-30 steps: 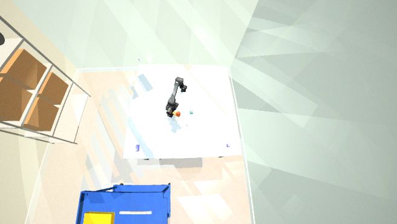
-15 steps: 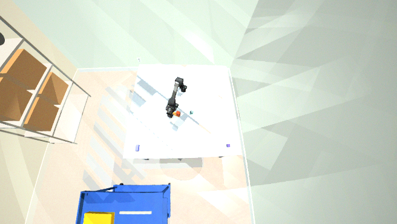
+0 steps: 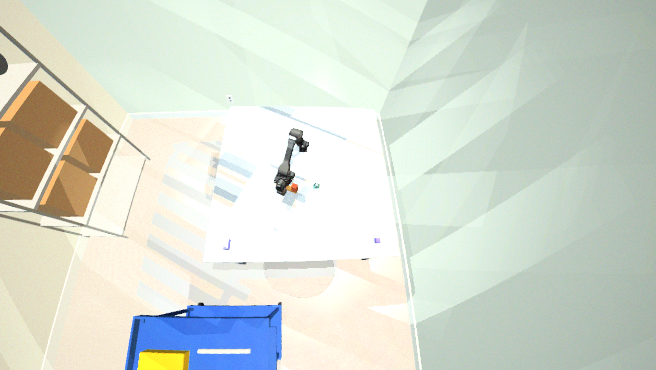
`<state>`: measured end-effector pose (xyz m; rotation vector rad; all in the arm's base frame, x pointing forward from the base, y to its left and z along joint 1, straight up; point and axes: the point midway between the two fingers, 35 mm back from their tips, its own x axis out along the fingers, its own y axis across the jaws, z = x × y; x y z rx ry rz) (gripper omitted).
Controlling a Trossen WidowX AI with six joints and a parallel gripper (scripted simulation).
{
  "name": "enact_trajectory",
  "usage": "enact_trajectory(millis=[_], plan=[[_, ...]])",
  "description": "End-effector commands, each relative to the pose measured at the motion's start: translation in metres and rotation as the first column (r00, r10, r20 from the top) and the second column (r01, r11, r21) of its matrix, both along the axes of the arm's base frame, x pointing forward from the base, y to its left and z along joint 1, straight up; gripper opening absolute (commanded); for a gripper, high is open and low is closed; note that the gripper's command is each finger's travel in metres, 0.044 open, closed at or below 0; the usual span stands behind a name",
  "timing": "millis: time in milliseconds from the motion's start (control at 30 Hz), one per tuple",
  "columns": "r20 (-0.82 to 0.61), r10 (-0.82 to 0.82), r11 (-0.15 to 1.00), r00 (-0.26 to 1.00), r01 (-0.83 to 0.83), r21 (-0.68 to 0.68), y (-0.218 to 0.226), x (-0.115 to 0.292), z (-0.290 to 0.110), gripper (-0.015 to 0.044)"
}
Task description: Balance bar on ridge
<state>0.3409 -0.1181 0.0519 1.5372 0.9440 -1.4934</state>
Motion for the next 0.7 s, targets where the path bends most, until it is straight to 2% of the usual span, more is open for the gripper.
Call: enact_trajectory(millis=[0, 233, 433, 667], plan=[[-0.008, -0.004, 1.0, 1.0, 0.004, -0.001, 0.0003, -0.002, -0.0027, 0.0315], [-0.008, -0.004, 1.0, 1.0, 0.004, -0.001, 0.0003, -0.002, -0.0027, 0.0315], [-0.002, 0.0, 1.0, 1.0, 0.0, 0.001, 0.0002, -0.0006, -0.0009, 0.0157], [-0.002, 0.0, 1.0, 1.0, 0.0, 0.001, 0.0002, -0.0006, -0.0009, 0.0111]])
